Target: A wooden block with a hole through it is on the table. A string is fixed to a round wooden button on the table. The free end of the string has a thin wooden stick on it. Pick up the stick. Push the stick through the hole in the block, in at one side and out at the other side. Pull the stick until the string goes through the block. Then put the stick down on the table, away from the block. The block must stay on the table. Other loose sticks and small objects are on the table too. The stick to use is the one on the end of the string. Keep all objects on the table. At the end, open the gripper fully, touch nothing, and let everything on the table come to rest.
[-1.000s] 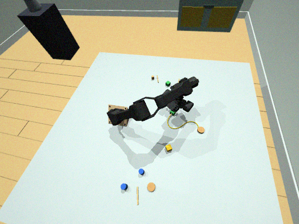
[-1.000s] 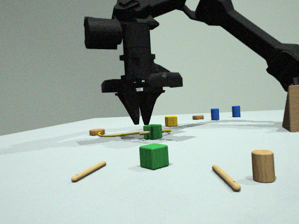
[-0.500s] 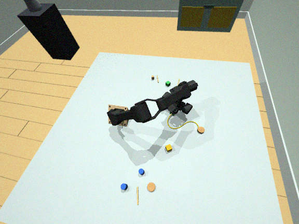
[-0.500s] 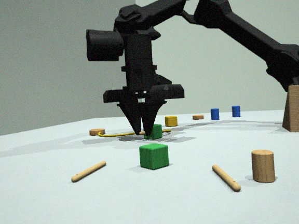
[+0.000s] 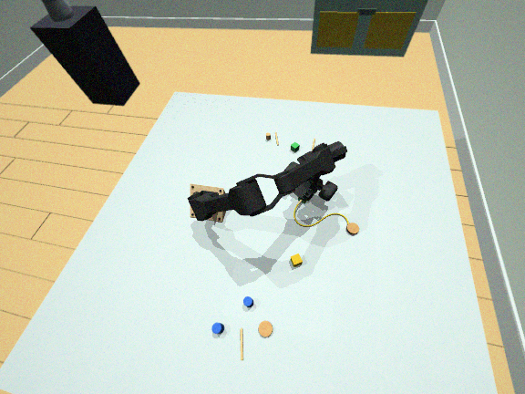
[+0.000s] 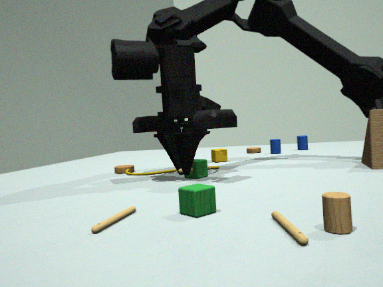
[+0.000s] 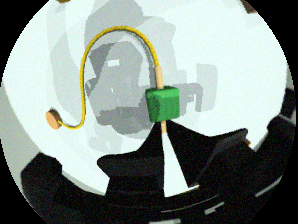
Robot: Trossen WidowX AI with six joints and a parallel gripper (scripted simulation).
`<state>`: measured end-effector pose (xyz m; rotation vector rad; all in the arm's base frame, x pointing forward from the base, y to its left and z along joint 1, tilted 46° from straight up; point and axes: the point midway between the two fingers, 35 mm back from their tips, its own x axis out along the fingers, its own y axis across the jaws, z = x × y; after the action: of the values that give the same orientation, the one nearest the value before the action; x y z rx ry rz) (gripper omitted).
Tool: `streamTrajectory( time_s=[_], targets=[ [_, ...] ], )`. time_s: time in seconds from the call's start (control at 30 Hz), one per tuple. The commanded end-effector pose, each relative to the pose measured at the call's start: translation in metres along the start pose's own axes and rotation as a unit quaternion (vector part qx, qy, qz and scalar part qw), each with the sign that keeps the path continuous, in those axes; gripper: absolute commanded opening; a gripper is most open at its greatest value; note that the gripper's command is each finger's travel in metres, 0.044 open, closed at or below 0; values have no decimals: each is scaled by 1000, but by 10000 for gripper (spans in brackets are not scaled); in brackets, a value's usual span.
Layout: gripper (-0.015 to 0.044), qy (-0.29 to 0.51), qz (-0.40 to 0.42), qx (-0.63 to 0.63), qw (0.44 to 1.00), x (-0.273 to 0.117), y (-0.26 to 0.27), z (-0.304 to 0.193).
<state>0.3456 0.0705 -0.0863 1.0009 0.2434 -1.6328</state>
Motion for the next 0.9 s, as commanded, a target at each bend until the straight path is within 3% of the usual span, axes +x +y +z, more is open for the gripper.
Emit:
streamTrajectory(
  time_s=[0.0,0.87],
  targets=[
    [0,0,0,0,1000,0,0,0],
    [0,-29,-6,-17,999,1,0,-2]
  ],
)
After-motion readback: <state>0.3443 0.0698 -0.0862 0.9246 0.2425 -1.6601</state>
